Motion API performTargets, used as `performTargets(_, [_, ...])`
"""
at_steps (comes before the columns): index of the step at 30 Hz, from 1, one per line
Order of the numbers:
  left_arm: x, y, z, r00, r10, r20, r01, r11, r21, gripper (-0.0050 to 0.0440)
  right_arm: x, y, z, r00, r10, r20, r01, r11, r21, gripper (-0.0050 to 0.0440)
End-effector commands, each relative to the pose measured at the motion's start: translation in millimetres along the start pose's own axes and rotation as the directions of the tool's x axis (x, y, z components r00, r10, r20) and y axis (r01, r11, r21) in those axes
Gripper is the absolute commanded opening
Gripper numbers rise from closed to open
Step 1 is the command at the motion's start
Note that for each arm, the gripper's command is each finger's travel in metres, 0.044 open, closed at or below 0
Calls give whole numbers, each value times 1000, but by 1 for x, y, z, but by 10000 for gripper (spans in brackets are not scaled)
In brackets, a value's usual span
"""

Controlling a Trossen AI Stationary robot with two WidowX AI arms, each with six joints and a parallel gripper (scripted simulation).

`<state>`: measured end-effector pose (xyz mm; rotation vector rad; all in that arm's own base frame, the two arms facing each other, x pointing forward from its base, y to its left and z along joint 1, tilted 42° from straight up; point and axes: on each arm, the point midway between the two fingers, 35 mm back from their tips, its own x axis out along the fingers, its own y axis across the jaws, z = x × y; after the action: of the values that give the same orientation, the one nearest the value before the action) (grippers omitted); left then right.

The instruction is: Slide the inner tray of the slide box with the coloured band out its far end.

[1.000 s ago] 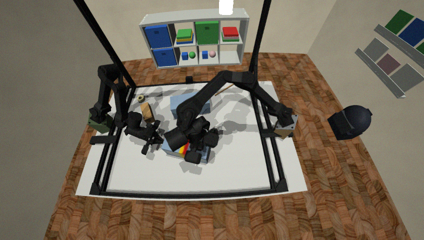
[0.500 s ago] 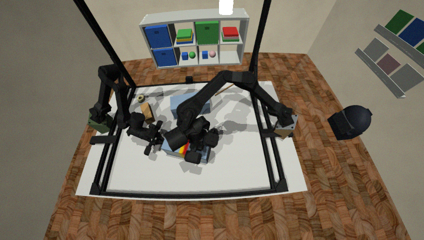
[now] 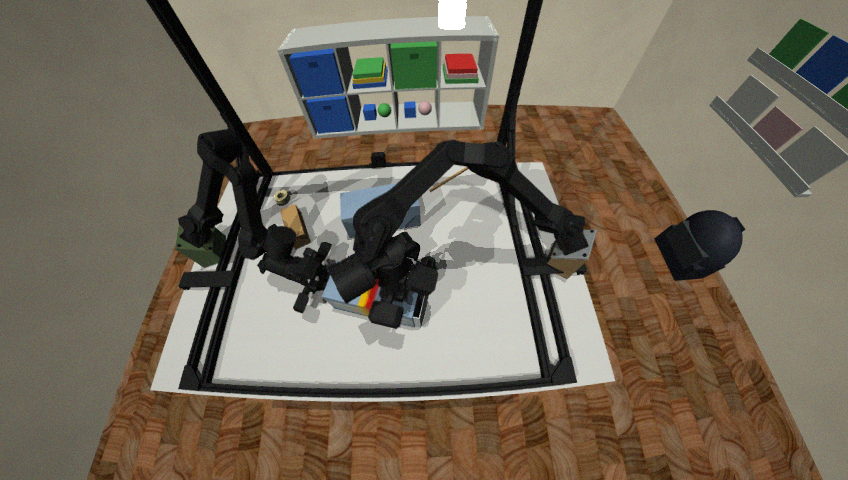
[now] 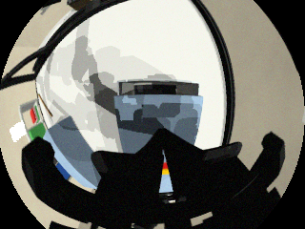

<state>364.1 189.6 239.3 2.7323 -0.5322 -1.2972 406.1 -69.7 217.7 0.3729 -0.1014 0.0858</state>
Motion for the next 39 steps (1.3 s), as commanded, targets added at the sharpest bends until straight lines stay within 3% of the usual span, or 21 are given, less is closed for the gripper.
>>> performTargets(1, [9, 2, 2, 1000, 12, 13, -12, 1000, -1, 0, 7, -1, 3, 1000, -3, 3, 3, 1000, -1, 0])
performTargets(16, [9, 2, 2, 1000, 12, 13, -12, 1000, -1, 0, 15, 0, 8, 1000, -3, 3, 3, 1000, -1, 0])
performTargets(18, [9, 2, 2, 1000, 12, 13, -12, 1000, -1, 0, 9, -1, 5, 1000, -3, 3, 3, 1000, -1, 0])
performTargets(24, [9, 2, 2, 1000, 12, 13, -12, 1000, -1, 0, -38, 0, -23, 1000, -3, 3, 3, 1000, -1, 0])
performTargets(30, [2, 1, 1, 1000, 12, 13, -12, 1000, -1, 0, -40, 0, -23, 1000, -3, 3, 3, 1000, -1, 0])
performTargets(34, [-29, 1, 1, 1000, 12, 13, -12, 1000, -1, 0, -40, 0, -23, 1000, -3, 3, 3, 1000, -1, 0])
performTargets(39, [-30, 1, 1, 1000, 12, 13, -12, 1000, -1, 0, -42, 0, -18, 1000, -3, 3, 3, 1000, -1, 0])
